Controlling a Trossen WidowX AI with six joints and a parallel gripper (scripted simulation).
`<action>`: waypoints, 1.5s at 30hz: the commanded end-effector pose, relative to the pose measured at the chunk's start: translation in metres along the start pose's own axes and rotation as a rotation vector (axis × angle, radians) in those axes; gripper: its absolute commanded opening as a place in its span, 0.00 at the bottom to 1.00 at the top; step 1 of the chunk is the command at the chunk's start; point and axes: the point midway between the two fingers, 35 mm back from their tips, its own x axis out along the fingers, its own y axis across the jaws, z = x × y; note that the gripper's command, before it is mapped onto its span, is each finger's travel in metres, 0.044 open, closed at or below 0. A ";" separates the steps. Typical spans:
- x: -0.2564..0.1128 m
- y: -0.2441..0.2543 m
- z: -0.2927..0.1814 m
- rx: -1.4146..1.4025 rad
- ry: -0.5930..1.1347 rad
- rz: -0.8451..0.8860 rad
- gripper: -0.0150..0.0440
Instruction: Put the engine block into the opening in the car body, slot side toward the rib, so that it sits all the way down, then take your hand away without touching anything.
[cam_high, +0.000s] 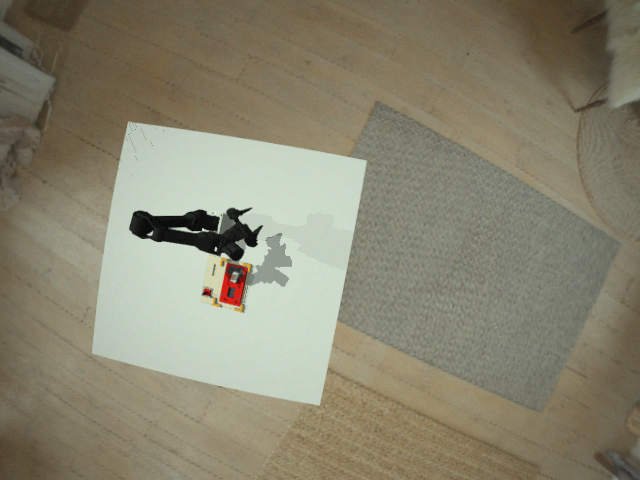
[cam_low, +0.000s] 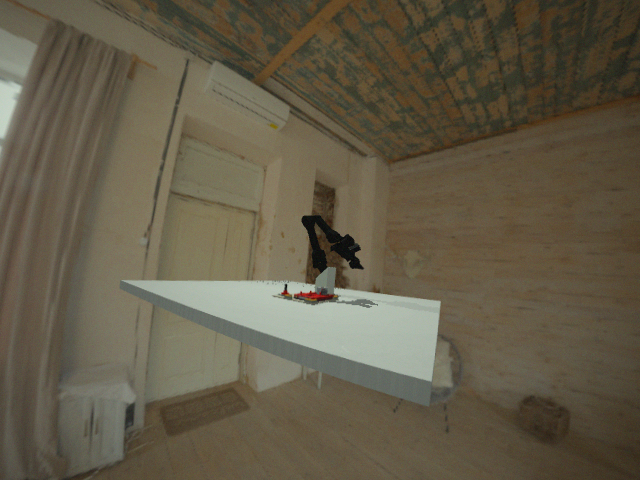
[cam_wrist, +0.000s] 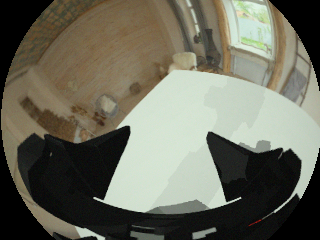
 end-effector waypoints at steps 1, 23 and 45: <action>-0.005 -0.013 0.003 0.152 0.016 -0.050 1.00; -0.032 -0.061 -0.003 0.880 0.036 -0.279 1.00; -0.068 -0.102 -0.018 1.588 -0.059 -0.539 1.00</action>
